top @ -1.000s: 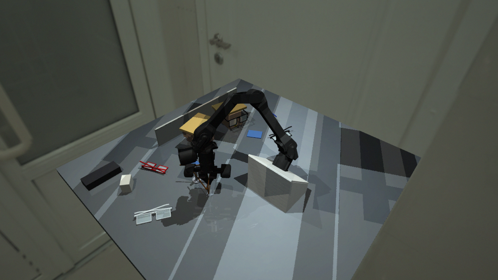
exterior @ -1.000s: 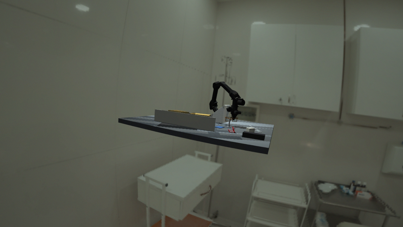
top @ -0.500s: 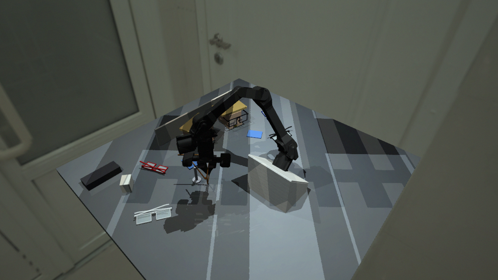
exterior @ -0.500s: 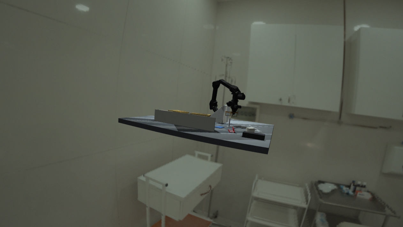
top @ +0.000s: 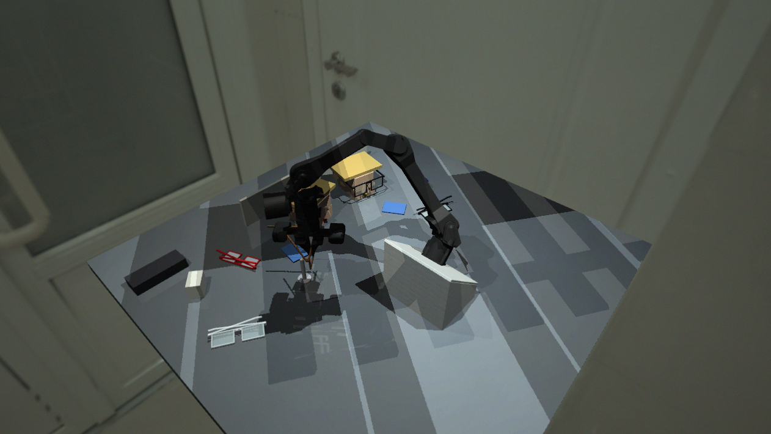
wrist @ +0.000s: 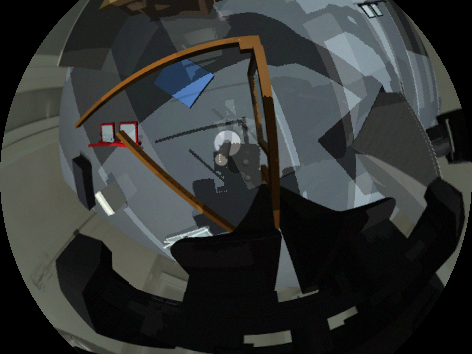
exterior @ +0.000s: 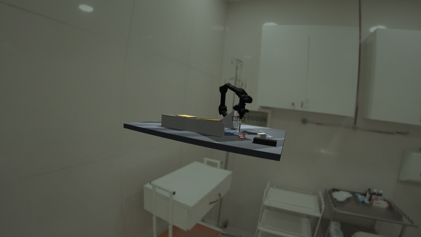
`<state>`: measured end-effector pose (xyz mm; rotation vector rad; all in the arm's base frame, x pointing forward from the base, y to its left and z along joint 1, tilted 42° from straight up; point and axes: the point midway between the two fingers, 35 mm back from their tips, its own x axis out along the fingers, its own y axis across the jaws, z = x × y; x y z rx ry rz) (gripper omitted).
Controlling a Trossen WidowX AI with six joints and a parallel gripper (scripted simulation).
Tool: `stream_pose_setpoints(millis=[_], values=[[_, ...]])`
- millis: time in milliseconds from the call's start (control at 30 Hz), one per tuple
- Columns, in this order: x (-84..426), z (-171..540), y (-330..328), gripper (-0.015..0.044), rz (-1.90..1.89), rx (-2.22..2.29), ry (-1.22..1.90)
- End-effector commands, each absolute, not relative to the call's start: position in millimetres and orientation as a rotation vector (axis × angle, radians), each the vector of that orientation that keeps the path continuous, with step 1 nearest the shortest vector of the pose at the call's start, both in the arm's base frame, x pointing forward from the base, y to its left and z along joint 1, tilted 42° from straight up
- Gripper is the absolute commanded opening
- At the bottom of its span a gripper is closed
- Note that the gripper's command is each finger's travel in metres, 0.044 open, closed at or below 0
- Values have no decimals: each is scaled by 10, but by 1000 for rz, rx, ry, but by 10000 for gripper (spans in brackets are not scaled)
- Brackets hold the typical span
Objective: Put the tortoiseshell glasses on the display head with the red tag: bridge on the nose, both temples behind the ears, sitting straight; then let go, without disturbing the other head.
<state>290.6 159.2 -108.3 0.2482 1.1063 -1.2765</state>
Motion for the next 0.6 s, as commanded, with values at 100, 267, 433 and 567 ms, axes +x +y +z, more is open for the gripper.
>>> stream_pose_setpoints(millis=[100, 267, 433, 567], values=[[2963, -1085, 1578, 0, -1267, 235, 1105], [2955, -1227, 1466, 0, -1267, 235, 1105], [2925, -1436, 1285, 0, -1267, 235, 1104], [2902, -1534, 1195, 0, -1268, 234, 1103]])
